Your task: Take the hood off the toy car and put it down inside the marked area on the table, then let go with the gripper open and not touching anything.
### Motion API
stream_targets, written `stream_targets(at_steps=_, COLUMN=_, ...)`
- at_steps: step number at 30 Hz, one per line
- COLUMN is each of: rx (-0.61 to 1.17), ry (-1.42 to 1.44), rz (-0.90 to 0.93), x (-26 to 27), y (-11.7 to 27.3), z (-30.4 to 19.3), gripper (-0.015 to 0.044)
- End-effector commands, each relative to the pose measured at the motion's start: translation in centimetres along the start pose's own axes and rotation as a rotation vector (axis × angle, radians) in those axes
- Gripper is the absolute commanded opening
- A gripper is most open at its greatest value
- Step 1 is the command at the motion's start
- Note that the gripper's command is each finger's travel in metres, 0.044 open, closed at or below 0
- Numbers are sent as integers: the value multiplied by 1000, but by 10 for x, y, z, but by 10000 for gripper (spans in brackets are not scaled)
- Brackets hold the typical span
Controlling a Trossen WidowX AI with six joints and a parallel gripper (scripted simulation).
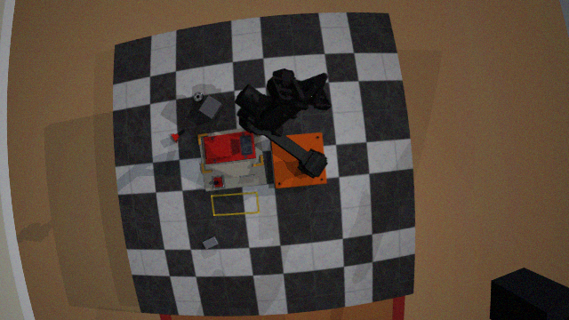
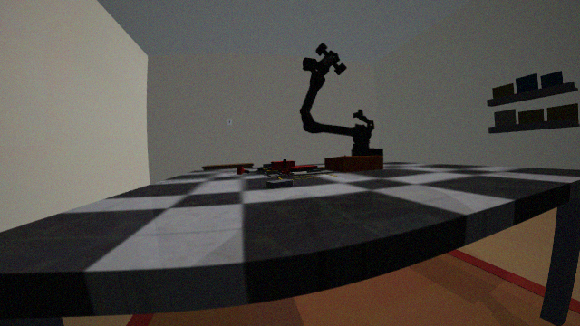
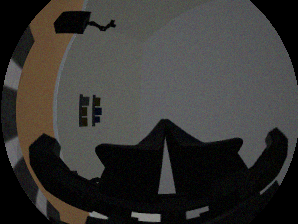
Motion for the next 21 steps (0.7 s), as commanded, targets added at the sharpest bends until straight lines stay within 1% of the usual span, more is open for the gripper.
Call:
stream_targets(at_steps=1, rx=5, ry=-1, rz=2, x=1, y=-1, z=-1, gripper=26)
stream_targets(at_steps=10, rx=251, ry=-52, rz=102, x=29, y=-33, z=-40, gripper=263)
stream_targets(at_steps=16, rx=425, ry=-127, rz=132, x=47, y=-45, z=-74, gripper=420)
stream_targets(at_steps=17, rx=455, ry=-139, rz=134, x=50, y=-46, z=-80, gripper=440)
stream_targets(at_steps=21, rx=579, ry=-176, rz=145, x=61, y=-48, z=-104, gripper=440)
Point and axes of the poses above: the point midway between the two fingers, 35 mm back from their tips, its own y axis back along the fingers, its own x axis across the jaws, z = x × y, the point moved 9 cm from there along y, back along the fingers, and after that the axes turned 4 degrees about y, right-handed, at the moved point
